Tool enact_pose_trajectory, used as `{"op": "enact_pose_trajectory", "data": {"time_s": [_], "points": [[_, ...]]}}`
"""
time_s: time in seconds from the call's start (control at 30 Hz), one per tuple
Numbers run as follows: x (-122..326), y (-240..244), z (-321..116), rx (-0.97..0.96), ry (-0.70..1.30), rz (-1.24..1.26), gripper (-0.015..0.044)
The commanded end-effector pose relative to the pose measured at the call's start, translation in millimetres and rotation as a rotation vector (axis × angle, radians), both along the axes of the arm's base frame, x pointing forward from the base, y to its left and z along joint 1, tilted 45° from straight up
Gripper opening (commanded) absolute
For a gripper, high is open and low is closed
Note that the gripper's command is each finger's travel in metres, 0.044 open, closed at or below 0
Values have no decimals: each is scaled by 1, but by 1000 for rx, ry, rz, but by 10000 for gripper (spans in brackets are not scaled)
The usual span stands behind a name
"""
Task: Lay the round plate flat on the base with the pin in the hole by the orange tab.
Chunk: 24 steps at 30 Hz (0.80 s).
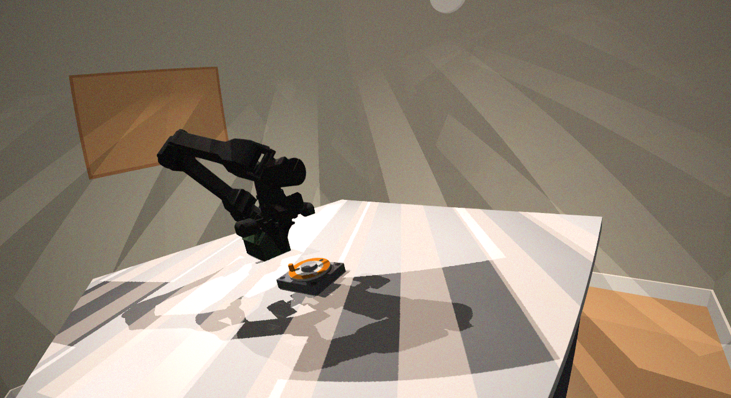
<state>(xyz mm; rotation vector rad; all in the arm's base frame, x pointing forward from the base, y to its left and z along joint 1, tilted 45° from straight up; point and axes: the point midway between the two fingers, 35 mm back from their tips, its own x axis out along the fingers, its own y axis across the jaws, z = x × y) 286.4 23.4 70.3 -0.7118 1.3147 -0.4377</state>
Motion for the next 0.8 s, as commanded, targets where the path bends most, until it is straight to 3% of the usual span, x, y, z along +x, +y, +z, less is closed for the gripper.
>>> {"op": "enact_pose_trajectory", "data": {"time_s": [0.0,0.23,0.77], "points": [[4,-12,-10,-12,8,-5,0],[9,-32,-31,-14,7,-5,0],[-5,-31,-38,-14,8,-5,0]]}}
